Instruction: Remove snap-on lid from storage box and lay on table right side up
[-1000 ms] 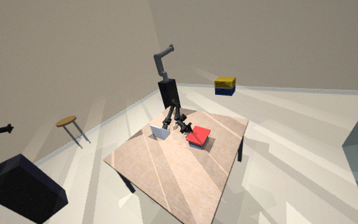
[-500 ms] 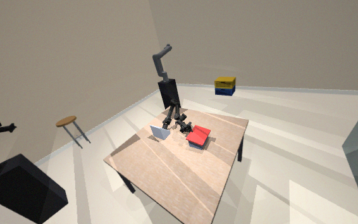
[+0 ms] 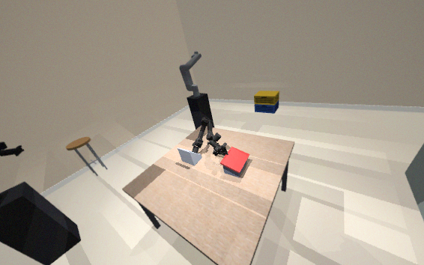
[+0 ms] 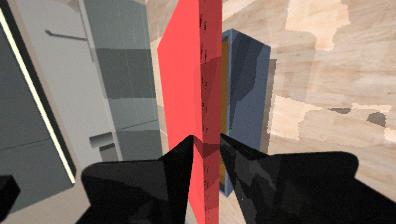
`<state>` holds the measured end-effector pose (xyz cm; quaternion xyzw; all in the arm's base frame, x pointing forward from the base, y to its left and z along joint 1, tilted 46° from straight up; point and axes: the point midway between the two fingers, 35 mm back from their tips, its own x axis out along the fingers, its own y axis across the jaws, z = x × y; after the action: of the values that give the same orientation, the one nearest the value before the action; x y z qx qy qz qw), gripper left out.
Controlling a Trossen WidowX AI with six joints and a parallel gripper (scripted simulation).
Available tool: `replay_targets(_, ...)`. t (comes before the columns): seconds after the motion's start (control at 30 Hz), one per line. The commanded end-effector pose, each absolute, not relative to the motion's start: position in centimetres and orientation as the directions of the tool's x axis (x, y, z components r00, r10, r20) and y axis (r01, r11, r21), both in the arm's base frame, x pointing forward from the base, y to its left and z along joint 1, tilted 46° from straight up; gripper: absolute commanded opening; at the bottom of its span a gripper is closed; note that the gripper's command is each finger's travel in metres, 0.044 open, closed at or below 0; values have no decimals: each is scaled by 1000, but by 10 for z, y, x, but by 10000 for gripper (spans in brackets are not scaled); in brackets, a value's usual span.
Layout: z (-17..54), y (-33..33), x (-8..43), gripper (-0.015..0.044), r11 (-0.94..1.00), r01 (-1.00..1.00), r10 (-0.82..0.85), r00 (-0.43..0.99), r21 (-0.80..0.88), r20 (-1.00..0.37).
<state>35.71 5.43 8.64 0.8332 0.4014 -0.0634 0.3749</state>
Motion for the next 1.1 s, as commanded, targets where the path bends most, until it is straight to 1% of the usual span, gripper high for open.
replay_targets(0.0, 94, 49, 361, 0, -396, 711, 621, 673, 581, -401)
replay_targets(1.07, 125, 25, 388, 0, -395, 711, 621, 674, 582, -401)
